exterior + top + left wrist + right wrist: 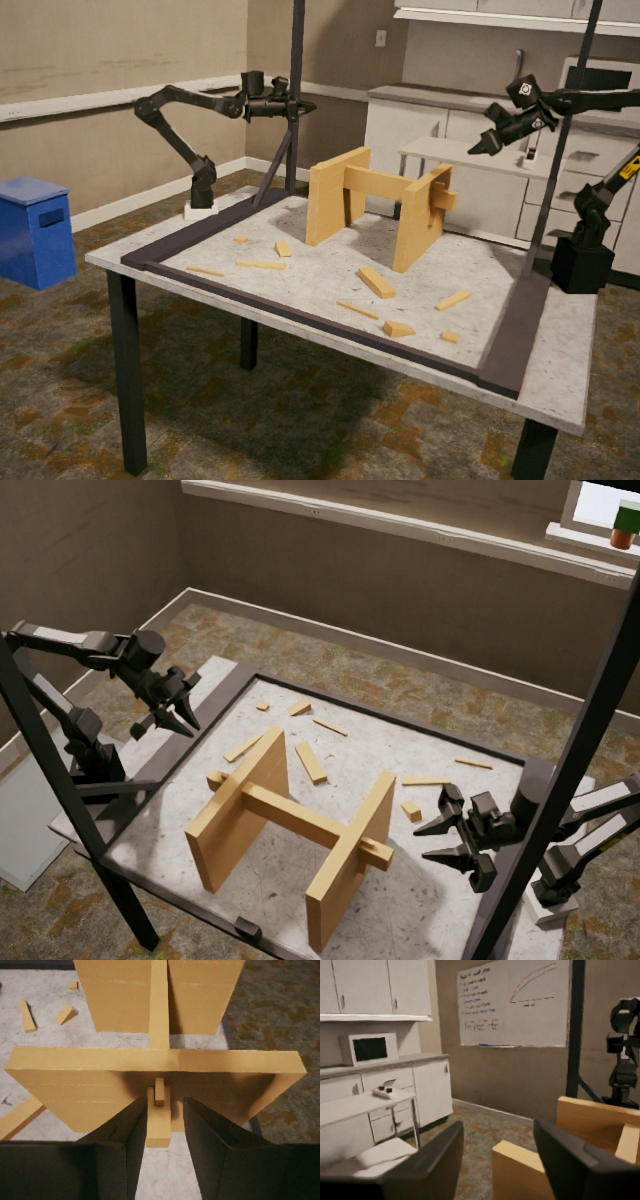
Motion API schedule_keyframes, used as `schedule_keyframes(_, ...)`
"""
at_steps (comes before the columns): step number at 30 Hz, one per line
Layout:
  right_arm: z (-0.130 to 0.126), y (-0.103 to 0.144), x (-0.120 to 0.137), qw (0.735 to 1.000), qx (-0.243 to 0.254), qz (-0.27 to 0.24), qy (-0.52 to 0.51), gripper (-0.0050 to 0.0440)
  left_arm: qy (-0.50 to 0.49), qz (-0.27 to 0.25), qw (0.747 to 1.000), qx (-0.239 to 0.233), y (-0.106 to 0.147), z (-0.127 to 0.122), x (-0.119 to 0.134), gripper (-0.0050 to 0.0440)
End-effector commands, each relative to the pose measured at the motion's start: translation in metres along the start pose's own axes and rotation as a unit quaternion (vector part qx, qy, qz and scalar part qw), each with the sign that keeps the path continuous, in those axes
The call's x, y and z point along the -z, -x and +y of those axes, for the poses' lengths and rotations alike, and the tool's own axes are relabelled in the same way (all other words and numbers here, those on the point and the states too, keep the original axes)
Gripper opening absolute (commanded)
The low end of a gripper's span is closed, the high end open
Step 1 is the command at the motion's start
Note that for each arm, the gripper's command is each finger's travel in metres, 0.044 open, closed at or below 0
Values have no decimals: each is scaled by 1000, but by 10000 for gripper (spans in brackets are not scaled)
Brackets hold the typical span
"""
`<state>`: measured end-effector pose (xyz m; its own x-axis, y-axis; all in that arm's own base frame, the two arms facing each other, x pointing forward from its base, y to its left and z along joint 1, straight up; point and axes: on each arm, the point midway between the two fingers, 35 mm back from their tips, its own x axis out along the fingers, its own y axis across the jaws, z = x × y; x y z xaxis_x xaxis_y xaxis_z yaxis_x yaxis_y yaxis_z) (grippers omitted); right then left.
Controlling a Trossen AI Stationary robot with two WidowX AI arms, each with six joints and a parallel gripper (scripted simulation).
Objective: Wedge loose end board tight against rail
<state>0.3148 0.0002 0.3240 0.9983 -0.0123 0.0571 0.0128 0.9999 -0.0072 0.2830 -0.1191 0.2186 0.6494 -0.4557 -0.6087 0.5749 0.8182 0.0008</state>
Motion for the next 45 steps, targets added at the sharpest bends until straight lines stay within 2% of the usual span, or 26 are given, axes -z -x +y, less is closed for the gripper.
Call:
schedule_keyframes(1, 0, 0, -11, 1000, 0, -12, 1, 200, 0, 0, 1000, 1, -1, 0, 1, 96)
schedule_keyframes(21, 0, 0, -11, 1000, 0, -12, 1, 200, -1, -1, 1000, 0, 0, 0, 0, 96)
schedule_keyframes(22, 0, 0, -11, 1000, 0, -12, 1, 200, -1, -1, 1000, 0, 0, 0, 0, 0)
schedule_keyframes(38, 0, 0, -11, 1000, 0, -12, 1, 200, -1, -1, 1000, 0, 0, 0, 0, 0)
schedule_keyframes(39, 0, 0, -11, 1000, 0, -12, 1, 200, 12, -2, 1000, -3, 1, 1, -11, 0)
schedule_keyframes(45, 0, 0, -11, 1000, 0, -12, 1, 200, 123, 55, 991, -23, -11, 4, -18, -3)
